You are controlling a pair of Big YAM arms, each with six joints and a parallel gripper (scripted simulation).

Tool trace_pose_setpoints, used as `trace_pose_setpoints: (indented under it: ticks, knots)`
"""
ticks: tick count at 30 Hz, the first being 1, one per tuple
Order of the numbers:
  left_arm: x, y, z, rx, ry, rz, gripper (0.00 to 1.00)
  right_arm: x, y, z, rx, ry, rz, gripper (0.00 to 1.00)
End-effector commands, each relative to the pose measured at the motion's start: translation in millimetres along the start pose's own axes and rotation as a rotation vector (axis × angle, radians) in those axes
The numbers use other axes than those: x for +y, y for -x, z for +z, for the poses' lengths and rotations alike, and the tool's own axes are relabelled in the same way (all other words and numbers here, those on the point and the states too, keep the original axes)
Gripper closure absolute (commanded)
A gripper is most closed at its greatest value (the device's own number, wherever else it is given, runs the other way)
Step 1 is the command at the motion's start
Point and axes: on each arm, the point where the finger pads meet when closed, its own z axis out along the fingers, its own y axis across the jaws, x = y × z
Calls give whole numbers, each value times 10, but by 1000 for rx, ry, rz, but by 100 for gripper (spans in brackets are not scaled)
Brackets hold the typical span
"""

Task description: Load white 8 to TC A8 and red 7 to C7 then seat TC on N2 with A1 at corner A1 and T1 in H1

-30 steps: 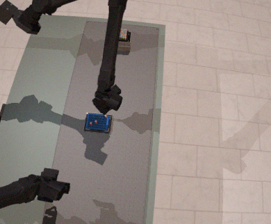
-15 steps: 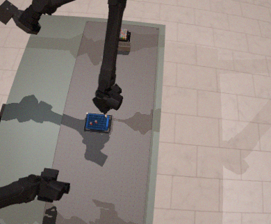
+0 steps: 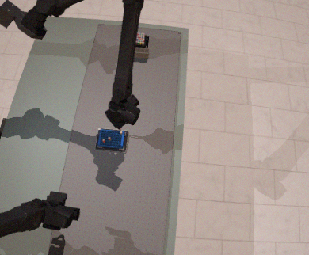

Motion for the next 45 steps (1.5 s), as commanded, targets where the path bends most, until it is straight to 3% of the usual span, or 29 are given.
trace_pose_setpoints:
  ticks: [1, 2, 7, 19, 32, 36, 45]
  knots:
    - [-111, -2, -184, -1, -26, -4, 89, -9, 47, -15, -5, 1, -14, 0]
    - [-19, 4, -64, -1, -1, -3, 89, -9, 47, -15, -5, 1, -14, 0]
    - [-97, -7, -222, 0, -23, -1, 89, -9, 47, -15, -5, 1, -14, 0]
    - [-36, -45, -216, 4, -6, 11, 89, -9, 47, -15, -5, 1, -14, 0]
    - [-90, -6, -371, 3, -19, 5, 89, -9, 47, -15, -5, 1, -14, 0]
    - [-25, -18, -259, 3, 0, 12, 89, -9, 47, -15, -5, 1, -14, 0]
    - [-37, -20, -254, 4, 1, 12, 92, -9, 47, -15, -5, 1, -14, 0]
